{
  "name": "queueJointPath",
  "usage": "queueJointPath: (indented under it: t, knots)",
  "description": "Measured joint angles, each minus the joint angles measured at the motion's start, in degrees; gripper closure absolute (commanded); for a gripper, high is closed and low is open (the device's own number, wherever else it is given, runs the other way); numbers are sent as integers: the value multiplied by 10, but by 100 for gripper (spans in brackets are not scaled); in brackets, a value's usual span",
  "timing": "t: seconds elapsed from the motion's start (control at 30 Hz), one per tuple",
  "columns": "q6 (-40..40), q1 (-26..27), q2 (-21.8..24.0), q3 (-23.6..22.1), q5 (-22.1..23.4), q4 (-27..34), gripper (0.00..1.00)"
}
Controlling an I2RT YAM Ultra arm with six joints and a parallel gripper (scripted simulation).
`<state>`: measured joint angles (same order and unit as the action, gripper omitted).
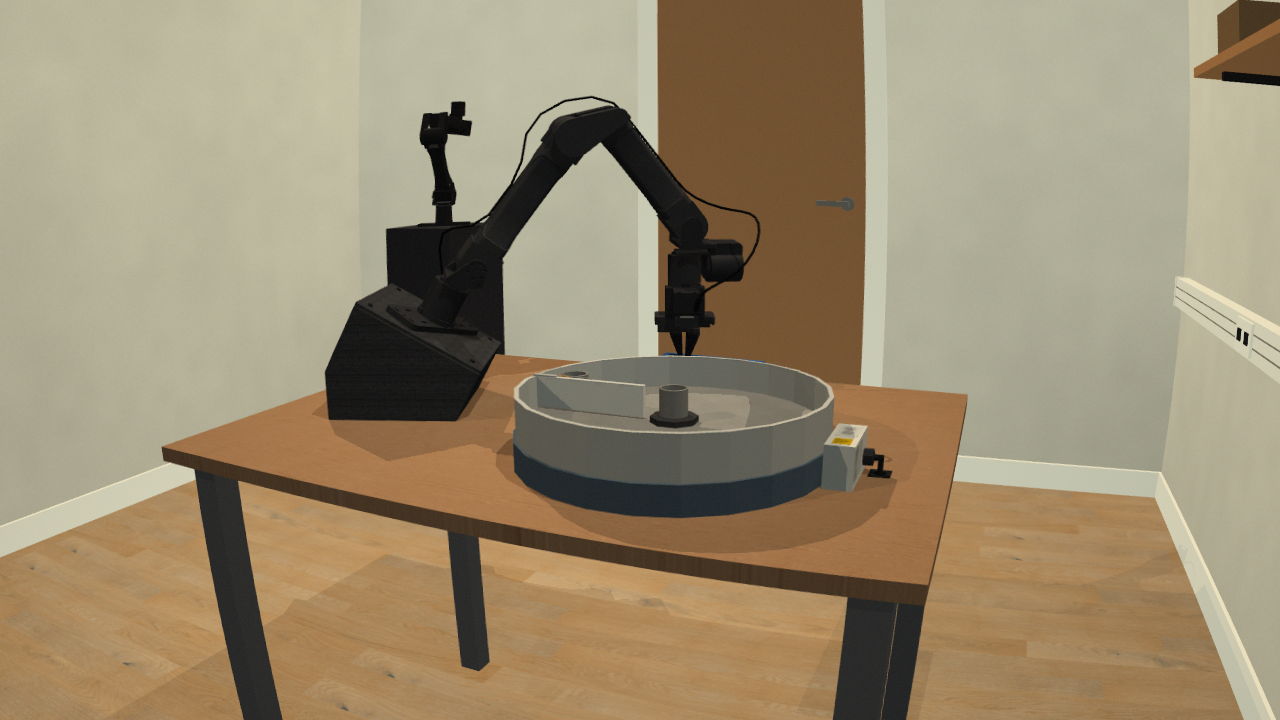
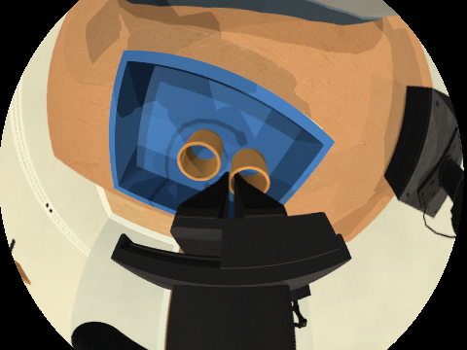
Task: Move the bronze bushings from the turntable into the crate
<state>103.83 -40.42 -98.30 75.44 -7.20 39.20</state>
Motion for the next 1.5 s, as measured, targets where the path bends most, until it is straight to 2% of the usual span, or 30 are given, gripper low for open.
queueJointPath:
  t: [1.17,1.2,1.5]
  knots:
    - [0,0,0,0,0,0,100]
    - [0,0,0,0,0,0,86]
    - [0,0,0,0,0,0,86]
